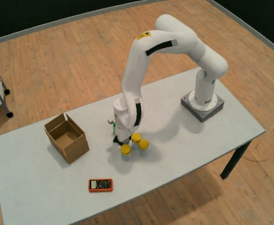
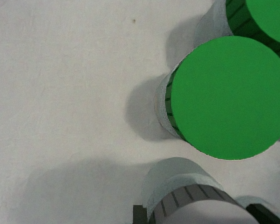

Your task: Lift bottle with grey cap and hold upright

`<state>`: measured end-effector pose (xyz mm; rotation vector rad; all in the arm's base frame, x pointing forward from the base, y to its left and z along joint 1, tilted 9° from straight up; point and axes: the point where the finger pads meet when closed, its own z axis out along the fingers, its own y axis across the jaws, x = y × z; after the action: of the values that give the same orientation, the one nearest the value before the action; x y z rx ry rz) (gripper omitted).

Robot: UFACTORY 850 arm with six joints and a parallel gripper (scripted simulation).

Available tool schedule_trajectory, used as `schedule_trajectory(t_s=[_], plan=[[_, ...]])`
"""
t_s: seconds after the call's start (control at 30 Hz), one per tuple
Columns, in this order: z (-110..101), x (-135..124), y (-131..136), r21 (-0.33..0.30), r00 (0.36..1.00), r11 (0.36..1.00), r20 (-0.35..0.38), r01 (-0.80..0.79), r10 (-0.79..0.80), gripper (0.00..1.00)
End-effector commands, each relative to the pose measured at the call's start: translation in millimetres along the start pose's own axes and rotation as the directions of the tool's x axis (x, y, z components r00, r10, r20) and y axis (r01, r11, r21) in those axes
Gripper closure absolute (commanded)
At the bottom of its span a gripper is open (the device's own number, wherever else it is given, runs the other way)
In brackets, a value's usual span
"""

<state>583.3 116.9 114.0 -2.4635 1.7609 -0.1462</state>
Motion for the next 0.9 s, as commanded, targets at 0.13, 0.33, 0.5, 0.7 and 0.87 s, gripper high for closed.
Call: schedule_trajectory(t_s=[0.13,0.33,0.5,0.7,0.87], plan=[[-0.8,0.1,-1.0,0.002,1.0,1.0,0.0,0.0,0.0,1.0],[-1.3,0.1,-1.0,0.002,1.0,1.0,0.0,0.0,0.0,1.0],[-3.5,0.1,-1.0,0.002,1.0,1.0,0.0,0.0,0.0,1.0],[-8.4,0.1,-1.0,0.002,1.0,1.0,0.0,0.0,0.0,1.0],[-14.3,0.1,-1.0,0.002,1.0,1.0,0.0,0.0,0.0,1.0]])
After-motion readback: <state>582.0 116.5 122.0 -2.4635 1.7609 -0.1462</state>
